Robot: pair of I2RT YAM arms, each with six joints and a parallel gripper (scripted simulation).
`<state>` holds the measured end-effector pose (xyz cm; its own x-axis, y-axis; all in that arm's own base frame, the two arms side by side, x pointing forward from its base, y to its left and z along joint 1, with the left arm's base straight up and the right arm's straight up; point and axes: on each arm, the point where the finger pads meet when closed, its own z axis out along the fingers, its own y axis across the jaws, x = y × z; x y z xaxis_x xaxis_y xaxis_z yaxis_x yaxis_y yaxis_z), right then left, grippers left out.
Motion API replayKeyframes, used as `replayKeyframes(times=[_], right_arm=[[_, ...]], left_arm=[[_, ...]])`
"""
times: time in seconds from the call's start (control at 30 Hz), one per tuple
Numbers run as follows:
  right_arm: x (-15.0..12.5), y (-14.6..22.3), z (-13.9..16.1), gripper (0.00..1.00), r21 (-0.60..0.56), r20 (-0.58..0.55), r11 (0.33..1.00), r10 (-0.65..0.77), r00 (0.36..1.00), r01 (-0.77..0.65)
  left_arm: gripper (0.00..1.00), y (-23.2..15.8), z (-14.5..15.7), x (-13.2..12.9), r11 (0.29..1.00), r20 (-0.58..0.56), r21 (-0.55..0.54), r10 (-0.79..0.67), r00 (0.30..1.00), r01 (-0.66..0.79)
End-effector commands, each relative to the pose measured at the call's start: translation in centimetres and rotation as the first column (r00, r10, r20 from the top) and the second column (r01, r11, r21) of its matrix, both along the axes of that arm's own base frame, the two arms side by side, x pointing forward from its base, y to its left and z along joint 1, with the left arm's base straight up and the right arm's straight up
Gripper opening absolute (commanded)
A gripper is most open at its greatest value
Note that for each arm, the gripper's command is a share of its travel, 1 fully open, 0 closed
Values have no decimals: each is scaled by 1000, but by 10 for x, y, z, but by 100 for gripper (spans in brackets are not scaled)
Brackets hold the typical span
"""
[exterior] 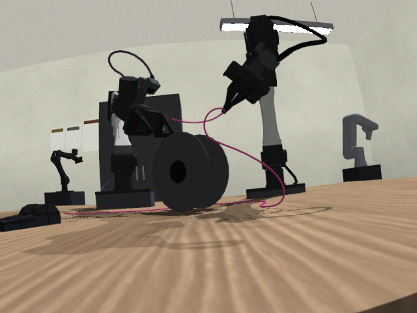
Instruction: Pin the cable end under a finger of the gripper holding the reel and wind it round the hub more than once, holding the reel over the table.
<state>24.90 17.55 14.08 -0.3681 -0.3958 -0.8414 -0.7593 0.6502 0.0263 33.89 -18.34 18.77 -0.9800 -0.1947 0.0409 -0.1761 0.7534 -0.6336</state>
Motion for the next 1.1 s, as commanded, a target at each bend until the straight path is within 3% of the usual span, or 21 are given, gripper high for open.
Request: replayKeyframes(times=[0.0,0.57,0.73,0.97,1.07], right_arm=[[4,4,10,75,20,57,1000,17,998,-18],[5,5,12,75,21,60,1000,18,998,-19],[5,5,12,75,21,61,1000,18,998,-19],[6,5,13,75,21,61,1000,18,998,-19],[6,6,13,75,21,62,1000,18,998,-20]], left_arm=[[0,-1,8,4,1000,57,-1,23,998,-23],[0,-27,7,-18,1000,55,-2,25,998,-25],[0,-22,0,-9,999,36,5,39,999,-39],[0,-42,7,-30,1000,54,-3,25,998,-25],[0,-39,6,-22,999,50,-1,35,998,-35]])
